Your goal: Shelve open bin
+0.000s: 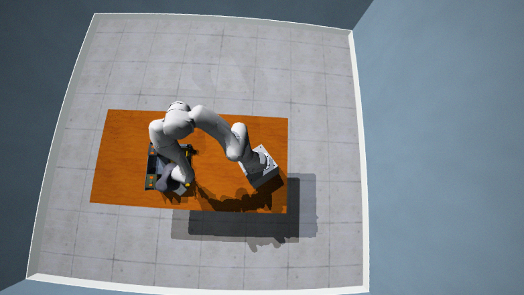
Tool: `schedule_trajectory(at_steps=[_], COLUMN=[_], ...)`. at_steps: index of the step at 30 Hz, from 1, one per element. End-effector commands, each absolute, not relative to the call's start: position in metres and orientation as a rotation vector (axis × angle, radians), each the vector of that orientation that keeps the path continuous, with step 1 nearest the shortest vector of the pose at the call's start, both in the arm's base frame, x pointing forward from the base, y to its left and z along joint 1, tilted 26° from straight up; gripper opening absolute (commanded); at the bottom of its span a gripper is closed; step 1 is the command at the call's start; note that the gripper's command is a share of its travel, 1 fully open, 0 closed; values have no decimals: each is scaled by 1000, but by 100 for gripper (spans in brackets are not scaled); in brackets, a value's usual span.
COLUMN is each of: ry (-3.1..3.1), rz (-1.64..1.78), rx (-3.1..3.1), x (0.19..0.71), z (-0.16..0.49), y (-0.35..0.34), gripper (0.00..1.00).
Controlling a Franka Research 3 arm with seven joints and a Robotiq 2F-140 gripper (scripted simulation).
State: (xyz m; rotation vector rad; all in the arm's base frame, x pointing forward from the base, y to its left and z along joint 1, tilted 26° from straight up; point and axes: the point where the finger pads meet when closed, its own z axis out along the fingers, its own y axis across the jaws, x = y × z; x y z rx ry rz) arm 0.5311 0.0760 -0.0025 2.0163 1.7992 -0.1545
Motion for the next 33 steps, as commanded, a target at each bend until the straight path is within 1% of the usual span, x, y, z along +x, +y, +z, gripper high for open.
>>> schedule_trajectory(at_steps=[1,33], ry=[1806,1806], rz=[-160,-160], rx=[2011,2011], x=[534,554], z=[-1,3], y=[75,74], gripper=[0,0])
